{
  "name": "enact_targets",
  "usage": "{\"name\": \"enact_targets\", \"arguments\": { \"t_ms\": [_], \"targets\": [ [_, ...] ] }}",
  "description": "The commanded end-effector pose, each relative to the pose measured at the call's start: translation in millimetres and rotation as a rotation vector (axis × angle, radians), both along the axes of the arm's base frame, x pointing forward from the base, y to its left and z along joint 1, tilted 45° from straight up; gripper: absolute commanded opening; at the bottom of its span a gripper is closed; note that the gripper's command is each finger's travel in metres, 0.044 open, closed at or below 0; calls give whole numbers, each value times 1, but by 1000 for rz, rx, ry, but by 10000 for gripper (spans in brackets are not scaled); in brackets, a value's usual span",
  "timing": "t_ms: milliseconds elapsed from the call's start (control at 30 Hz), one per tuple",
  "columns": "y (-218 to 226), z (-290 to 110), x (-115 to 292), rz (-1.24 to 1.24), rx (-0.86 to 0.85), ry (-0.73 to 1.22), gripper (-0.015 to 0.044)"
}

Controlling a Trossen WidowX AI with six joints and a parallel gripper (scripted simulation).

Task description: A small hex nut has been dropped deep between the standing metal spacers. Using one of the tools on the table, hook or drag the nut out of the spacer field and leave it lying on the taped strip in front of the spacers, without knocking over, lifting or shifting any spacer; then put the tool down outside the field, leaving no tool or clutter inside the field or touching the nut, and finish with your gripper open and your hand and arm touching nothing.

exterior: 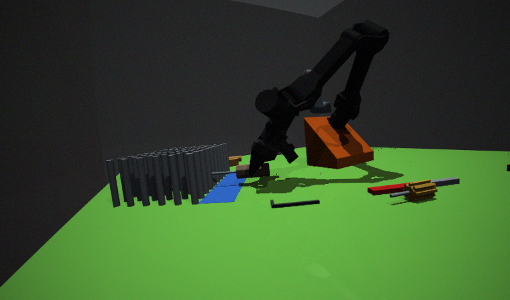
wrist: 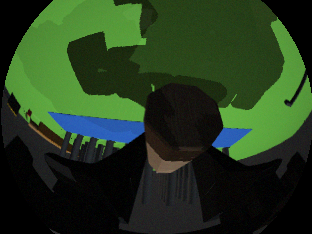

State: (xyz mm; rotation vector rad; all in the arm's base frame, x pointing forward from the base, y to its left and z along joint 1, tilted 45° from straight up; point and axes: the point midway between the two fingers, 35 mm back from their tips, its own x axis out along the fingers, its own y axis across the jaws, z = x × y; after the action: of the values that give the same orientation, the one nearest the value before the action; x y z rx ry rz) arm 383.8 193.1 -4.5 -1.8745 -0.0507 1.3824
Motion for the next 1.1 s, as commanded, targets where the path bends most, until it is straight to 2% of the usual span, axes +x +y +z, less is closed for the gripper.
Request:
{"name": "enact_targets", "arguments": {
  "t_ms": [0,1067],
  "targets": [
    [-1,0,5,2,0,-6,0],
    [-5,-8,24,1,0,-7,0]
  ]
}}
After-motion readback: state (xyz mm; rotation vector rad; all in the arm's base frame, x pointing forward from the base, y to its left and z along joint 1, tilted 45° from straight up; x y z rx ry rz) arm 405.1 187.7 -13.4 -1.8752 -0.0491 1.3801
